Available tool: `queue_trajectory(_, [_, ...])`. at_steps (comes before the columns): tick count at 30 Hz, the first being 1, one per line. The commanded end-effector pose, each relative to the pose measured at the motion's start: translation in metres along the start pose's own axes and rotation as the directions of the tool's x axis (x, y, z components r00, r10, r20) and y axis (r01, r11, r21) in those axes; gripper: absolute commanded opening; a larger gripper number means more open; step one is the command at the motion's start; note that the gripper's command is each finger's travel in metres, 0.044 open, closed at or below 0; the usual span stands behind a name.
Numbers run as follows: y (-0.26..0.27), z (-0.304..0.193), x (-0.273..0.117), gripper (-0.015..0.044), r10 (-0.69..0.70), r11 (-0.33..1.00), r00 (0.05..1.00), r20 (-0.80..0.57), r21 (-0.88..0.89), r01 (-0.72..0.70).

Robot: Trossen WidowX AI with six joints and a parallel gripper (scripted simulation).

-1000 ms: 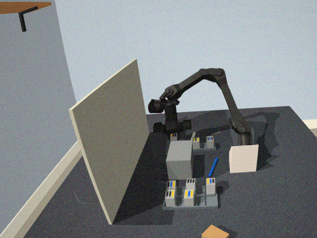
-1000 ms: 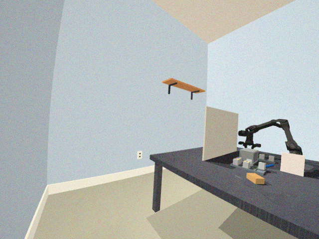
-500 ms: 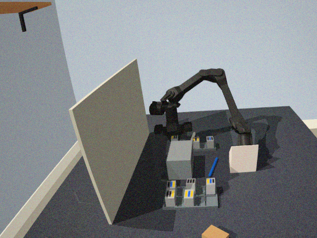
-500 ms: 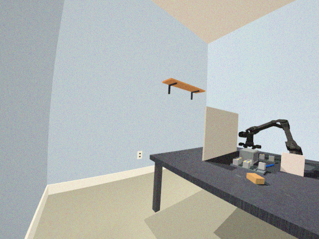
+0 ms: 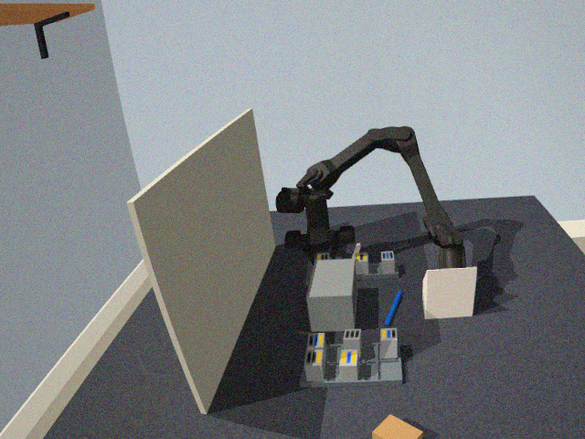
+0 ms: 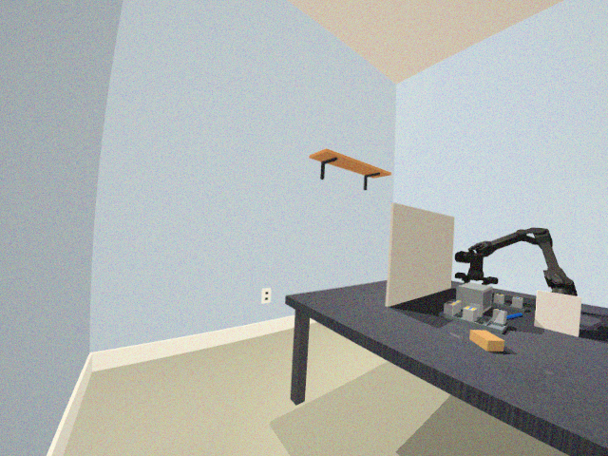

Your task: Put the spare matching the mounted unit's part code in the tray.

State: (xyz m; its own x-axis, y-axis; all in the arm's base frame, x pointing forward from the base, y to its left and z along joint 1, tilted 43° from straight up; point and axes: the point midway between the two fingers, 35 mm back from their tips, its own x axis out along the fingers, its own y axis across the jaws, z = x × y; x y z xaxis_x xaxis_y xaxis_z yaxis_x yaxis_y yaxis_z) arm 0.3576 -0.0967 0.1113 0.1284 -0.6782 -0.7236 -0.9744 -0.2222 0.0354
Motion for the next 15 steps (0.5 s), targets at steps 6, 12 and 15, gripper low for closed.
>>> queue_trajectory(6, [0.000, 0.000, -0.002, 0.0440, 0.000, 1.000, 1.000, 0.001, 0.001, 0.000])
queue_trajectory(12, [-0.003, 0.001, -0.085, 0.0440, -0.002, 1.000, 1.000, 0.009, -0.003, 0.002])
queue_trajectory(15, [0.001, 0.001, -0.106, 0.0440, -0.002, 1.000, 1.000, 0.007, -0.005, 0.002])
